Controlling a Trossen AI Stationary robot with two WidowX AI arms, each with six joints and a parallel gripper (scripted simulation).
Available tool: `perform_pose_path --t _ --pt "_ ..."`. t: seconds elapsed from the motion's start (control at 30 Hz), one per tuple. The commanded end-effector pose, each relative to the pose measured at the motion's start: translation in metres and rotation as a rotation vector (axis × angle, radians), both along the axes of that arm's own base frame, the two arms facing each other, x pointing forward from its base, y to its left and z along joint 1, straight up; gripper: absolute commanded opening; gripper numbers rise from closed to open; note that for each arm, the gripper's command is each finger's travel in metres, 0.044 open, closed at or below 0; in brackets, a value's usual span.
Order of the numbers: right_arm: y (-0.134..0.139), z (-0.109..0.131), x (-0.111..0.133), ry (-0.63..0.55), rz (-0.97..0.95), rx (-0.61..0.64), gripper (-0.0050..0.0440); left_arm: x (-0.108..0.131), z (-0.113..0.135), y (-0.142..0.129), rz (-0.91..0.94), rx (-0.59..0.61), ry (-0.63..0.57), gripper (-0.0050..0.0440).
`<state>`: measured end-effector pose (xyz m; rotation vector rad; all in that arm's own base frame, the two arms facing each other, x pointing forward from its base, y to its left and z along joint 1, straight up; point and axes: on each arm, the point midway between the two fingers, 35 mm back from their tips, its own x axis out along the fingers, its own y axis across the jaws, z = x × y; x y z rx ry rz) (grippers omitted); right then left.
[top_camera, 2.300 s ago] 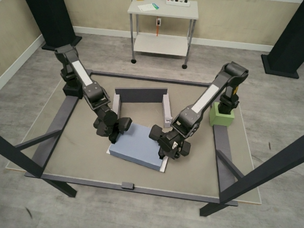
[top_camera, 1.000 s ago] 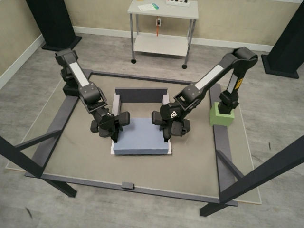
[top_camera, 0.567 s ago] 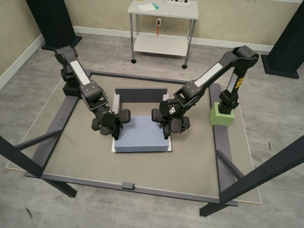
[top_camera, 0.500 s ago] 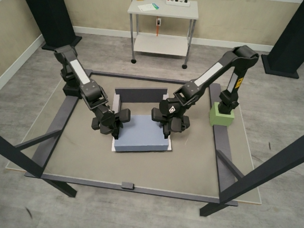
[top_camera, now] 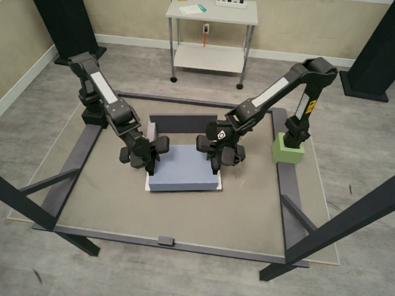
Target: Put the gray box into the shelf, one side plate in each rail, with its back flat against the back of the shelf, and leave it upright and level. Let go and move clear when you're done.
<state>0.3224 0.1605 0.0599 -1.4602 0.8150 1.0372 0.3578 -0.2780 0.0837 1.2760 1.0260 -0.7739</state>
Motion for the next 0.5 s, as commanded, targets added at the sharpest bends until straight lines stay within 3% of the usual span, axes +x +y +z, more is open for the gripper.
perform_pose_path --t 0.0,0.47 --pt "-0.001 0.023 0.004 -0.056 0.012 0.04 0.0108 -0.002 0.034 0.0 -0.007 -0.062 -0.053 0.0105" --pt "-0.023 0.021 0.008 -0.056 0.012 0.039 0.0108 -0.006 0.033 0.023 -0.007 -0.061 -0.053 0.0105"
